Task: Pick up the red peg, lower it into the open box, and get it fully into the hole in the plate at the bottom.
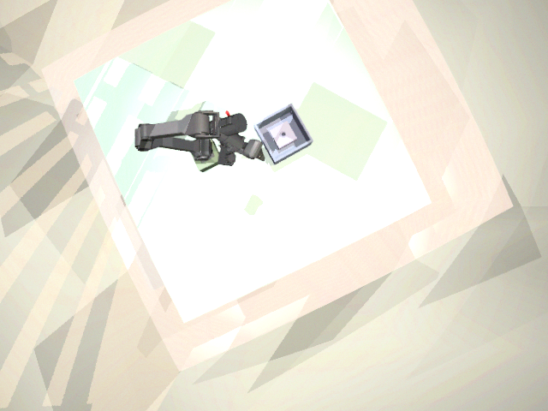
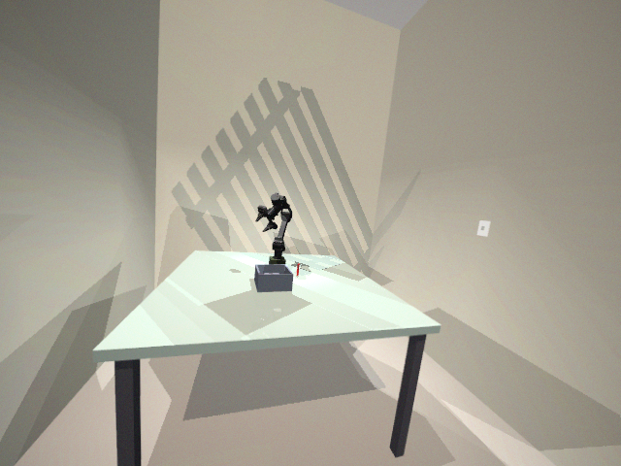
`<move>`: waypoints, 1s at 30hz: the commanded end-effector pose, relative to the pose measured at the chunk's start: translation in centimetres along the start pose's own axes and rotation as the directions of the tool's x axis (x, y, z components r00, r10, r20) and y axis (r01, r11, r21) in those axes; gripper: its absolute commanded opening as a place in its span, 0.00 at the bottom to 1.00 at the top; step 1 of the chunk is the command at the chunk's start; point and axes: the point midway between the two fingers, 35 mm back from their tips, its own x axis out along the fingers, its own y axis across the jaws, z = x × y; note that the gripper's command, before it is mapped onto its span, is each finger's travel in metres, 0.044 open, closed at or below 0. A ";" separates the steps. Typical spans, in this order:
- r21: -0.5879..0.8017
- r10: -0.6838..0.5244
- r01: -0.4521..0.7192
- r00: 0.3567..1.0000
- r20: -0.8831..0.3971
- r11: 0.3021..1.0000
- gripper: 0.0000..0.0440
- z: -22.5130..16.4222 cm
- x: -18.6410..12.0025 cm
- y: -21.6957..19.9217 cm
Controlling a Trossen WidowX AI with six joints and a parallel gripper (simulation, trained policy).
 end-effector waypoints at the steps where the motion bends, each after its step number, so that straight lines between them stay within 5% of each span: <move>1: -0.091 -0.040 0.038 0.999 -0.021 0.995 1.00 -1.2 0.4 -0.5; 15: -0.519 -0.227 0.147 0.970 -0.093 0.842 1.00 -6.7 0.8 -4.5; 30: -0.863 -0.424 0.149 0.902 -0.081 0.483 1.00 -11.7 -0.2 -10.7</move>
